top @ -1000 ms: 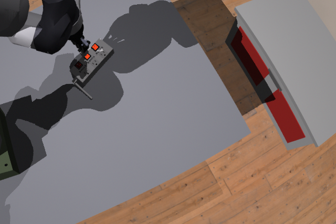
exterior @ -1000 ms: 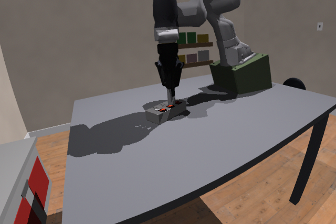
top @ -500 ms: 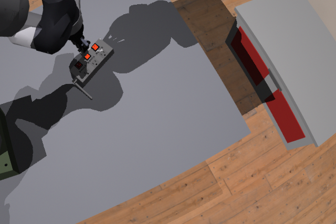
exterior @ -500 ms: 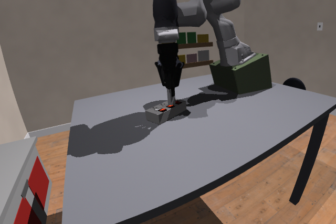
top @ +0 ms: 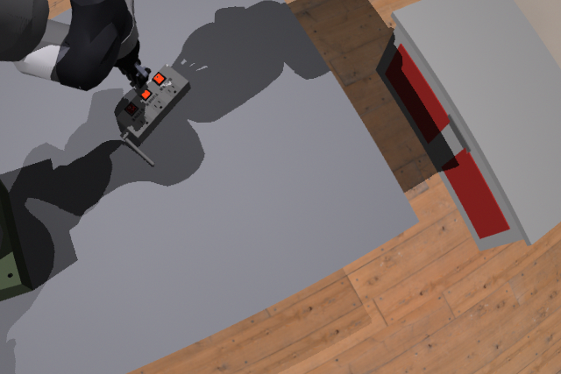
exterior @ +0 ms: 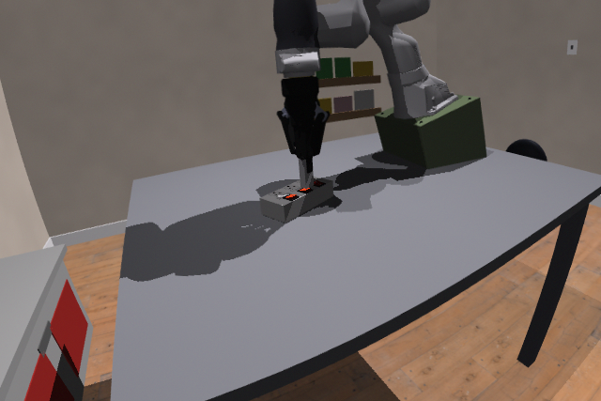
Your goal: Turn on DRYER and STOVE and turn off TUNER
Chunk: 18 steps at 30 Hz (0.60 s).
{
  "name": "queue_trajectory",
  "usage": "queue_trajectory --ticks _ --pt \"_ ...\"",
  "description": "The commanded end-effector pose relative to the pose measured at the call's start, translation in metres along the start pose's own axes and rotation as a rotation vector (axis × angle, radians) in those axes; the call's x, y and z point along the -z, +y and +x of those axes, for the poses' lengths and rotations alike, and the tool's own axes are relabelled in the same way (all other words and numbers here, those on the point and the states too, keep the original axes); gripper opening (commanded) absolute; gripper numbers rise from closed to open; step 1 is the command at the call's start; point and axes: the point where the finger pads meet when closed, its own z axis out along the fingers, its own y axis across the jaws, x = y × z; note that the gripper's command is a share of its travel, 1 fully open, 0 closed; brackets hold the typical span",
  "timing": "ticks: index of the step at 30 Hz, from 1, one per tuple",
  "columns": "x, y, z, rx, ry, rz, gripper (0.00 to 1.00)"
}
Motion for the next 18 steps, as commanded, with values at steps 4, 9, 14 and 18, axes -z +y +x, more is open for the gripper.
queue_trajectory --ticks 4,9,14,18 --pt "-0.0005 0.0013 0.0002 -0.003 0.001 0.000 0.00" --pt "-0.0009 0.0013 0.0002 -0.003 0.001 0.000 0.00" --pt "-0.0024 0.0013 0.0002 -0.003 0.001 0.000 0.00" --pt "-0.0043 0.0013 0.0002 -0.003 0.001 0.000 0.00"
